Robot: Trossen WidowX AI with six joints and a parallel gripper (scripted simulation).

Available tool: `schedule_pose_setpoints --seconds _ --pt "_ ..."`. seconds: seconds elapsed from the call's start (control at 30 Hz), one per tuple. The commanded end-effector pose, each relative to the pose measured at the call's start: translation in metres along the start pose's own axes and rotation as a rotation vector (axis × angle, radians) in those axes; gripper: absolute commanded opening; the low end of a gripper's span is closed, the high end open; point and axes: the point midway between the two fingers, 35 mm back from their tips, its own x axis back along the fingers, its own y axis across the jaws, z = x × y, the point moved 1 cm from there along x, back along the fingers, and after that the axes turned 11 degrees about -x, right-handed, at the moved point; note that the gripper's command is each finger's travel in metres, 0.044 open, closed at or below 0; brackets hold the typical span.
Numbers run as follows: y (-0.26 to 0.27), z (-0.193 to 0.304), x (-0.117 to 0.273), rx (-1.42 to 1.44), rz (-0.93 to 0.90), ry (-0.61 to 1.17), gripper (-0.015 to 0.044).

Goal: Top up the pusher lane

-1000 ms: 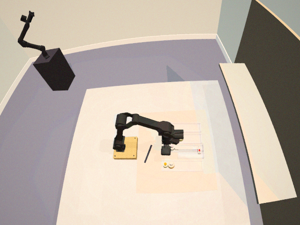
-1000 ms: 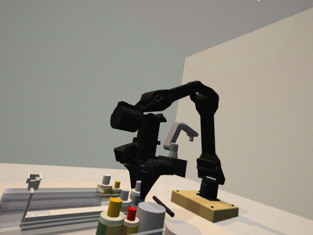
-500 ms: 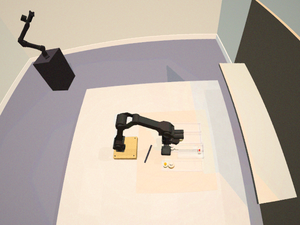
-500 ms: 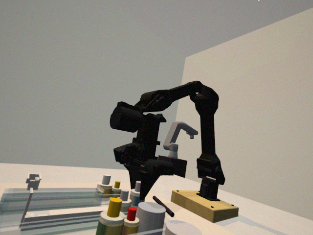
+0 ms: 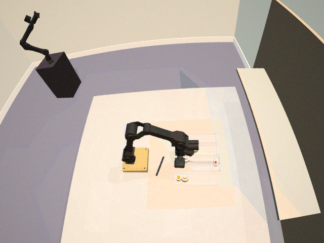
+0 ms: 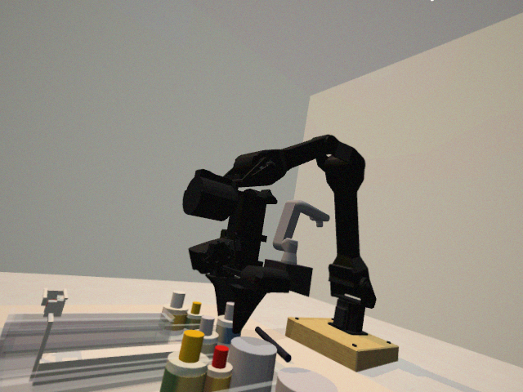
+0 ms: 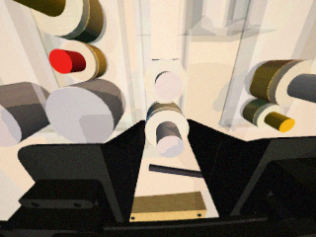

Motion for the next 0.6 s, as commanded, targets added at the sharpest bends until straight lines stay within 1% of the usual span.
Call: schedule_pose_setpoints --seconds 0.0,0.57 --pt "0.0012 -0.0062 0.001 0.006 -0.004 -0.025 0.0" --pt "0.0013 -0.0063 -0.0057 0.006 -0.004 -0.025 0.0"
